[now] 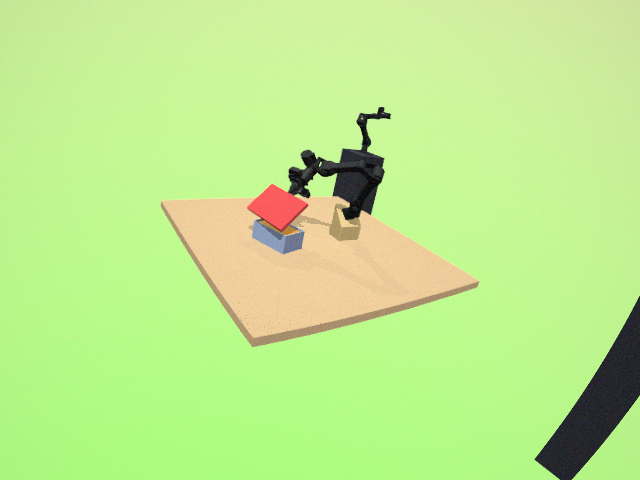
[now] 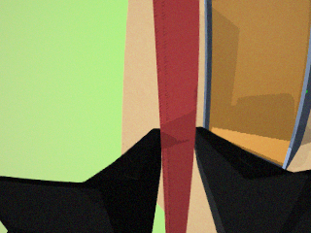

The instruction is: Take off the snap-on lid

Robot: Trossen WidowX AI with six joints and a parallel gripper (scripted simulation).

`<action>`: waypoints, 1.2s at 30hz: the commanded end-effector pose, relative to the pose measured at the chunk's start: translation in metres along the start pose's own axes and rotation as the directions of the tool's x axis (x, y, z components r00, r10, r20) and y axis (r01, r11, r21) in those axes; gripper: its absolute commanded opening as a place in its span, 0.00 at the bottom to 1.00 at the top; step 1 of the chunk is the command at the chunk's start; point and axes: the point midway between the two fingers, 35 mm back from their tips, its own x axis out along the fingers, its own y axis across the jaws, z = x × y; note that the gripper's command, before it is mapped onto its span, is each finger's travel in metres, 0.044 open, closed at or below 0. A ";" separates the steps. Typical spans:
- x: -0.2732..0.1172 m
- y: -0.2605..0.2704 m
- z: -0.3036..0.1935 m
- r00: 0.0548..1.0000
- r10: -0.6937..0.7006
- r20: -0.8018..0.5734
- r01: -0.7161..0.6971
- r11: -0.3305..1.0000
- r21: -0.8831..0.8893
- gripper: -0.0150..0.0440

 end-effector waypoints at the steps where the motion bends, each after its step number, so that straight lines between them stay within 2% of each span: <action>1: 0.000 -0.002 -0.007 1.000 0.004 0.000 -0.004 1.000 -0.004 0.25; 36: -0.006 -0.007 -0.077 1.000 0.003 0.000 -0.003 1.000 0.000 0.25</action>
